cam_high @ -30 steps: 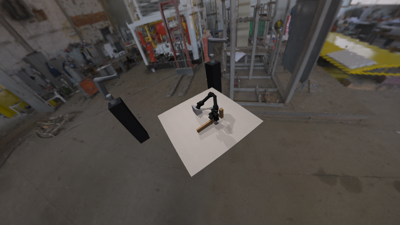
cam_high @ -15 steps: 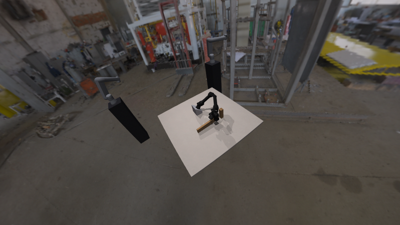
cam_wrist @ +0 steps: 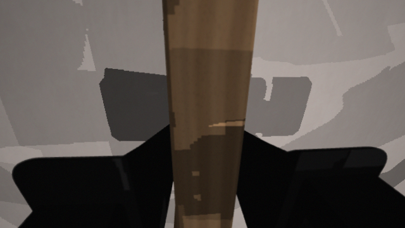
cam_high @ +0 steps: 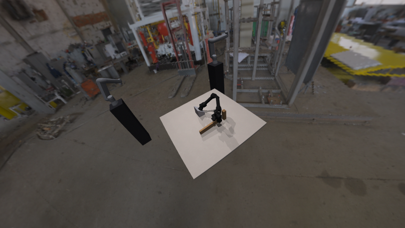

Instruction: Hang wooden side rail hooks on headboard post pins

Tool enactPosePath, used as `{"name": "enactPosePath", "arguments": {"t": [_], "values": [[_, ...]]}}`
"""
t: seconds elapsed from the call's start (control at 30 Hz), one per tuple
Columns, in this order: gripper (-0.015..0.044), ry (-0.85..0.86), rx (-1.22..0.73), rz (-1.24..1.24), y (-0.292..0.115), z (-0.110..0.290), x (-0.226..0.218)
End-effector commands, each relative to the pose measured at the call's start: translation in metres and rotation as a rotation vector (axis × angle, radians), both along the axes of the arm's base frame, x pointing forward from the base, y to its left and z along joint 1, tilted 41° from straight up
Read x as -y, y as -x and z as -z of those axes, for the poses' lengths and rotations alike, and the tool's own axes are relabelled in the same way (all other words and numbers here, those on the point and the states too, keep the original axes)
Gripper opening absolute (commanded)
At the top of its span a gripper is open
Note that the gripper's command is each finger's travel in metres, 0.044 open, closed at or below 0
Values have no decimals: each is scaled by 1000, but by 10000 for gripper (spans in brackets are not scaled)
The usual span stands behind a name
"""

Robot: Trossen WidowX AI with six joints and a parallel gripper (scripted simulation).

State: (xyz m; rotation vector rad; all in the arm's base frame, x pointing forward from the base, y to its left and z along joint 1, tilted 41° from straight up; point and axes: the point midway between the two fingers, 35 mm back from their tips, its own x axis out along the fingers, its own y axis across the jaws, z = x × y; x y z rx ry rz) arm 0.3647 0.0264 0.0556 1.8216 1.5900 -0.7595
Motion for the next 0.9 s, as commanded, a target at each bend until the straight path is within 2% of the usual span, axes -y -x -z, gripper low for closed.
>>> {"name": "enactPosePath", "arguments": {"t": [0.0, 0.87], "values": [[0, 2, 5, 8, 0, -3, 1], [0, 2, 6, 8, -1, -5, -1]]}}
